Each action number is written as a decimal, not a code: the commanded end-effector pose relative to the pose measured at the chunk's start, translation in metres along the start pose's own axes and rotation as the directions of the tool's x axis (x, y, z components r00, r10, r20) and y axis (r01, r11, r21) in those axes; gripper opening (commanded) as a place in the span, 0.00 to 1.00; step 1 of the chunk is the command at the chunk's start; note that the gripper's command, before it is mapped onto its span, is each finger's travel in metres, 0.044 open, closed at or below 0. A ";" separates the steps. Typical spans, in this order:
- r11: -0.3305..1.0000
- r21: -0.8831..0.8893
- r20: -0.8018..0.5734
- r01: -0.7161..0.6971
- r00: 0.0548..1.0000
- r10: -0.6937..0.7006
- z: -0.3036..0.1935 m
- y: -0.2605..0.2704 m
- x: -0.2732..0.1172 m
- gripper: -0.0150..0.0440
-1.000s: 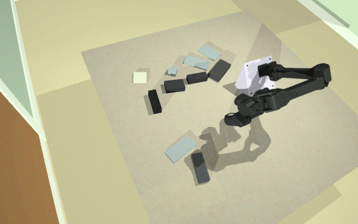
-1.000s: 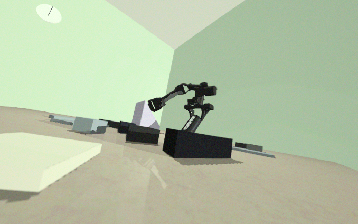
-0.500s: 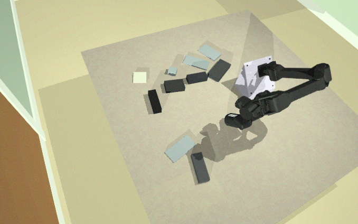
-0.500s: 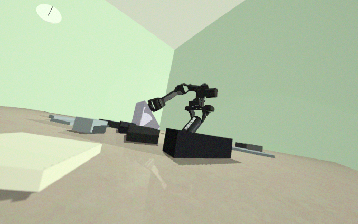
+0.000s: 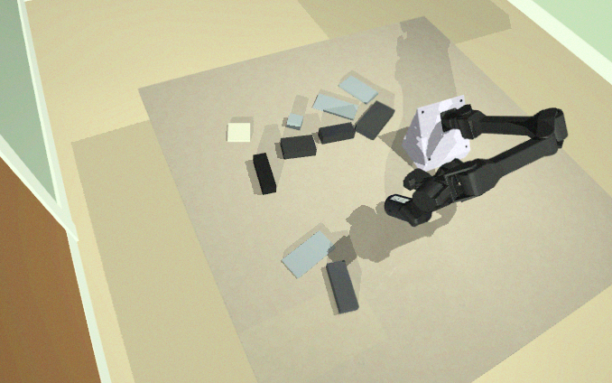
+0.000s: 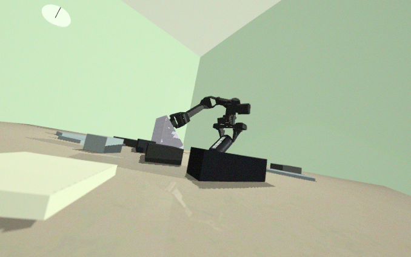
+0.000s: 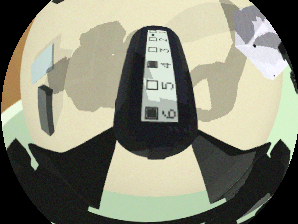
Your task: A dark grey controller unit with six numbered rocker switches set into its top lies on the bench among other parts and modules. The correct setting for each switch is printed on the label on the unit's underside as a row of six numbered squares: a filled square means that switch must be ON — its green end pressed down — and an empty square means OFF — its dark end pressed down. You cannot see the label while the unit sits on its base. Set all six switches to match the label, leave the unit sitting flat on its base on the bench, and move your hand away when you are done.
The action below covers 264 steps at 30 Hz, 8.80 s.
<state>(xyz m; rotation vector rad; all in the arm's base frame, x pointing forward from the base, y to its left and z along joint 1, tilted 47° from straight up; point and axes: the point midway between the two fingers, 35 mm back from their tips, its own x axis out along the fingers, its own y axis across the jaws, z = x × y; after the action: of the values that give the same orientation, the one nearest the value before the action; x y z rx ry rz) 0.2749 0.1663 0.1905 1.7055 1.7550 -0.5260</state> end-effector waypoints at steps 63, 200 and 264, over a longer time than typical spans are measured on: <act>1.000 0.009 0.007 0.000 1.000 0.000 -0.027 -0.001 0.044 0.83; 0.086 -0.996 0.001 -0.033 0.931 0.365 0.022 -0.027 0.005 0.25; 1.000 0.010 0.007 0.000 1.000 0.000 -0.038 0.001 0.061 1.00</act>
<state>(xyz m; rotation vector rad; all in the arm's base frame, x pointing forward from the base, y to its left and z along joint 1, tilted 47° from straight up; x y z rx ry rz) 0.2732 0.2337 0.1836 1.7060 1.7502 -0.5237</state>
